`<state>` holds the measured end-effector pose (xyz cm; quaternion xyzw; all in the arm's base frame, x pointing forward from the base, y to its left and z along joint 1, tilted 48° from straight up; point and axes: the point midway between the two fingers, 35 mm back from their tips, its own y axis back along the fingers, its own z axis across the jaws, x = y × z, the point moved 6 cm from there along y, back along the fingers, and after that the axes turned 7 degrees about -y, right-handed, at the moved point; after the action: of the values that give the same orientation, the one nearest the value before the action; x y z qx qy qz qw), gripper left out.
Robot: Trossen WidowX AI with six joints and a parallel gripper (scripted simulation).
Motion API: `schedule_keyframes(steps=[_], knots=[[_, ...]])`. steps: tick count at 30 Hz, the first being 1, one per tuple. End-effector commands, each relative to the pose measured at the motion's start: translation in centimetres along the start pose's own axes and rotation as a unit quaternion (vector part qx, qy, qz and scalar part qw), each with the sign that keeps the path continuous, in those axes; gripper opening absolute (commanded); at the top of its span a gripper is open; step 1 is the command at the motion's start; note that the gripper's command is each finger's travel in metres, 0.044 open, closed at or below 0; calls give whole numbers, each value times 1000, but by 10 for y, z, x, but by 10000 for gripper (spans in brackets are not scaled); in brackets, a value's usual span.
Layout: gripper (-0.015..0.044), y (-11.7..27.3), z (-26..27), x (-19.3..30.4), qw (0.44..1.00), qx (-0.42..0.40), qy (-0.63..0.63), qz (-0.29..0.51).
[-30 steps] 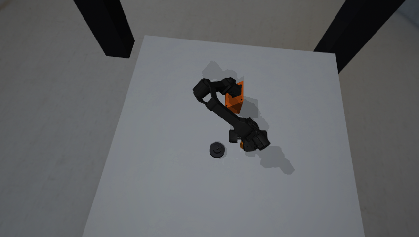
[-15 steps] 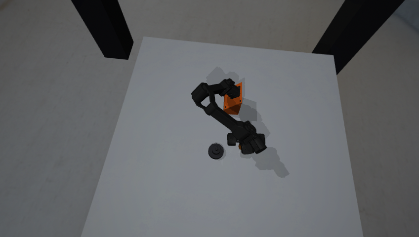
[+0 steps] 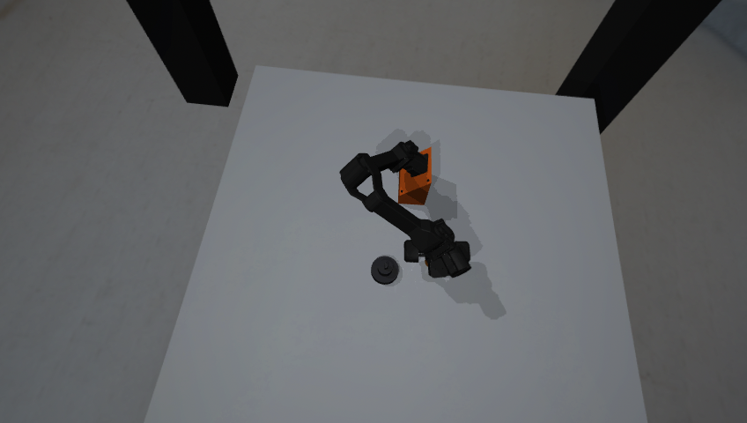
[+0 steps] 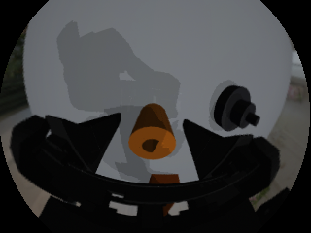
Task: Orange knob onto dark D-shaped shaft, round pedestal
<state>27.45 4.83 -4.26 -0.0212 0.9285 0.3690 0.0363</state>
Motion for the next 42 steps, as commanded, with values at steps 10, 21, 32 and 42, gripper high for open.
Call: schedule_keyframes(steps=[10,21,32,42], knots=[[204,-5,0,1,1000,3,3,2],[52,6,0,-1,1000,1,14,-13],[0,55,8,-10,1000,-7,16,-14],[0,115,10,-9,1000,-4,7,-2]])
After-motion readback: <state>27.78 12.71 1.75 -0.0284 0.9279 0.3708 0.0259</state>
